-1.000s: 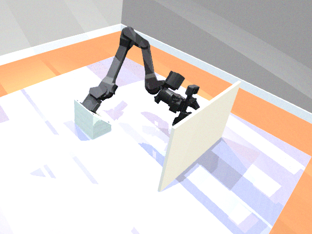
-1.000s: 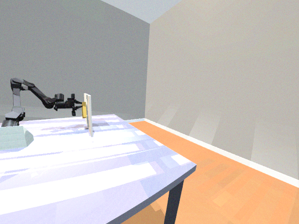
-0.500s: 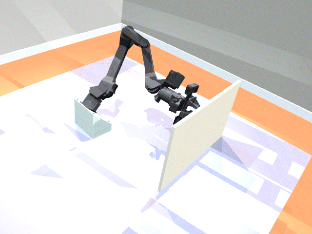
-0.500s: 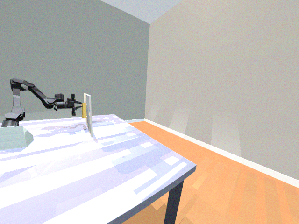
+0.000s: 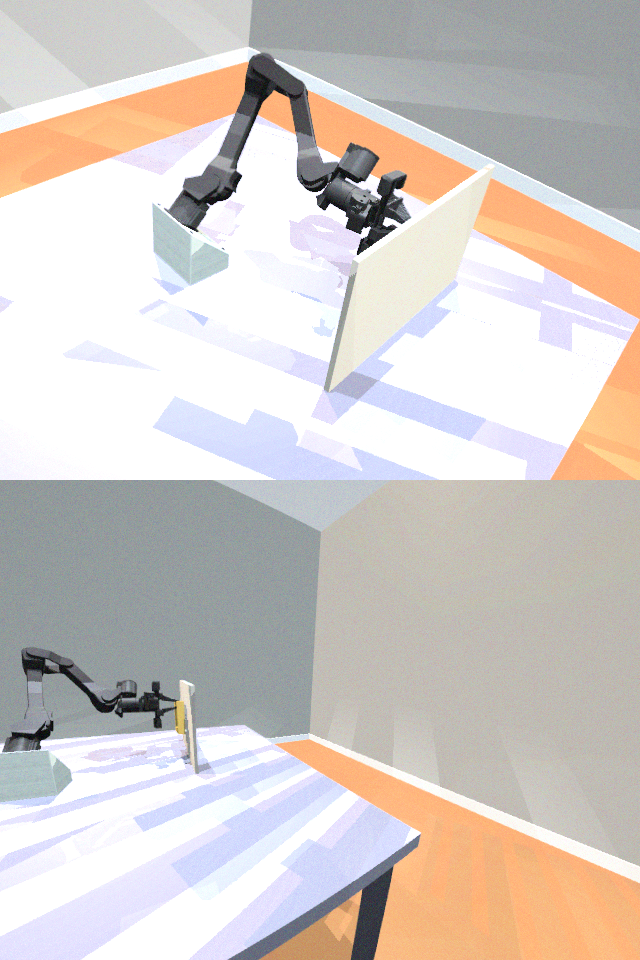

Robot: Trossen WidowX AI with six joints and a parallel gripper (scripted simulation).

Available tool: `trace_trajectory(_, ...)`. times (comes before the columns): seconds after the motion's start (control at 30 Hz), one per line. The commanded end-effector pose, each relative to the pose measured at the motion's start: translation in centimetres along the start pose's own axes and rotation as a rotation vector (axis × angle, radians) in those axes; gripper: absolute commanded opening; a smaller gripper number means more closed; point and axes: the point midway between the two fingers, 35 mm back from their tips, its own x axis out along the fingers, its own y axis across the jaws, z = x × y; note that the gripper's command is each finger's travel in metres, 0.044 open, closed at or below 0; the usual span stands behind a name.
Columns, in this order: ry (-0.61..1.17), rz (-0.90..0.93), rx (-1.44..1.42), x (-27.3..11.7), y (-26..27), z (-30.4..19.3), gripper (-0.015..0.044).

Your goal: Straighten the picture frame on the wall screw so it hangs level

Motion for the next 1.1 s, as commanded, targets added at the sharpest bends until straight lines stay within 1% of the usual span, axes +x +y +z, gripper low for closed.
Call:
trace_trajectory(0.0, 0.003, -0.002, 0.027, 0.0, 0.03, -0.02, 0.0)
trace_trajectory(0.9, 0.004, -0.001, 0.162, -0.03, 0.26, 0.05, 0.0)
trace_trajectory(1.07, 0.002, 0.001, 0.146, -0.03, 0.23, 0.06, 0.0131)
